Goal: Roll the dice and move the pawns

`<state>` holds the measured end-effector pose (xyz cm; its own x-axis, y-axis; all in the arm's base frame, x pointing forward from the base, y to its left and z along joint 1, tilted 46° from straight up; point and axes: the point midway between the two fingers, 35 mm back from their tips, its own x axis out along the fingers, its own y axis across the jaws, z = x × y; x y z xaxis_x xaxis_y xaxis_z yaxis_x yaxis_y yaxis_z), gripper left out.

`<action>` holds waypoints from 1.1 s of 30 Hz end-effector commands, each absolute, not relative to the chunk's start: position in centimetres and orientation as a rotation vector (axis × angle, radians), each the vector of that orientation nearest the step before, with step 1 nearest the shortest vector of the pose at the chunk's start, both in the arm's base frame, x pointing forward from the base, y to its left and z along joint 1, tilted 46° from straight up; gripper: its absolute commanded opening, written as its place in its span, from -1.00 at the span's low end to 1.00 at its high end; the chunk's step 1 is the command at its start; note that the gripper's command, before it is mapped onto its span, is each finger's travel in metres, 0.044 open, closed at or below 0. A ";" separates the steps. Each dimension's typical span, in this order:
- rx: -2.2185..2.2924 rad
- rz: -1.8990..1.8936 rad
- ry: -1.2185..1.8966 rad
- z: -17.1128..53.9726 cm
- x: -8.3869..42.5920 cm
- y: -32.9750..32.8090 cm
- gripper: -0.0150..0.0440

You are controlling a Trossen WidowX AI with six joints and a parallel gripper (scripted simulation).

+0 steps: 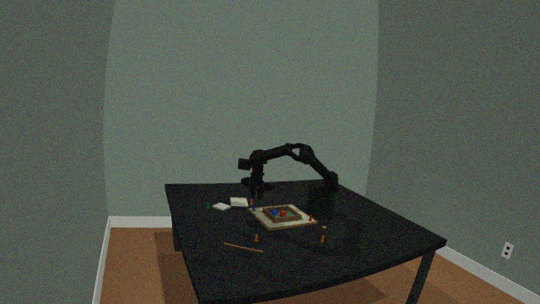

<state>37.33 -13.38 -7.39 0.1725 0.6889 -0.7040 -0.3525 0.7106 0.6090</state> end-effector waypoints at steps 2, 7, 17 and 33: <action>0.326 0.768 1.179 -8.1 37.7 -13.8 0.19; 0.327 0.768 1.178 -9.2 38.0 -12.7 0.19; 0.327 0.768 1.178 -9.7 38.1 -12.2 0.19; 0.328 0.769 1.178 -11.5 38.5 -10.5 0.19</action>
